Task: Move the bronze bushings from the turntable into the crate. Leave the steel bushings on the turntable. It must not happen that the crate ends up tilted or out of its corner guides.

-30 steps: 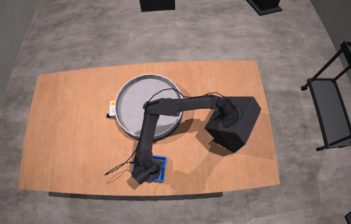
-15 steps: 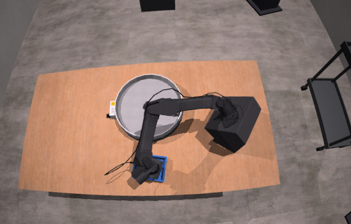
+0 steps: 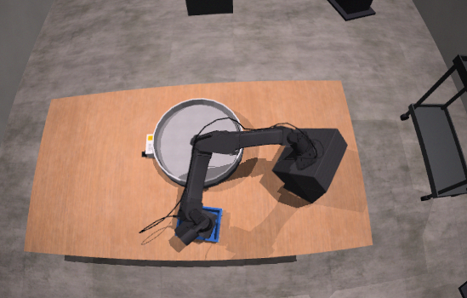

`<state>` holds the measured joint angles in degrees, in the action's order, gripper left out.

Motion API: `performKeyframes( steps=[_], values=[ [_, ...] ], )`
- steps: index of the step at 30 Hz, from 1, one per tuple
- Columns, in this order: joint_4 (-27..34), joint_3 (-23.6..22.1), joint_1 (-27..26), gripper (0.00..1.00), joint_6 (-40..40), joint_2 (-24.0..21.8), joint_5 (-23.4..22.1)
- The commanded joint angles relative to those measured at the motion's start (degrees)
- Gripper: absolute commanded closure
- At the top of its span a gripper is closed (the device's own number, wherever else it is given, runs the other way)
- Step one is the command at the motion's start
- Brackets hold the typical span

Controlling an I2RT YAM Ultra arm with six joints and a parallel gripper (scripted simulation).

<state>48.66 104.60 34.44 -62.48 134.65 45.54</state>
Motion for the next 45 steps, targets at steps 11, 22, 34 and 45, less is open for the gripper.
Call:
performKeyframes(
  steps=[11, 22, 34, 45],
  values=[
    [-3.8, 0.7, 0.0, 1.0, 2.3, 1.6, -0.3],
    [-6.5, -0.2, -0.5, 1.0, 4.1, 2.0, -0.8],
    [-7.5, -0.3, -0.9, 1.0, 4.6, 2.2, -0.4],
    [-7.3, -0.3, -0.9, 1.0, 4.5, 2.2, -0.4]
  ],
)
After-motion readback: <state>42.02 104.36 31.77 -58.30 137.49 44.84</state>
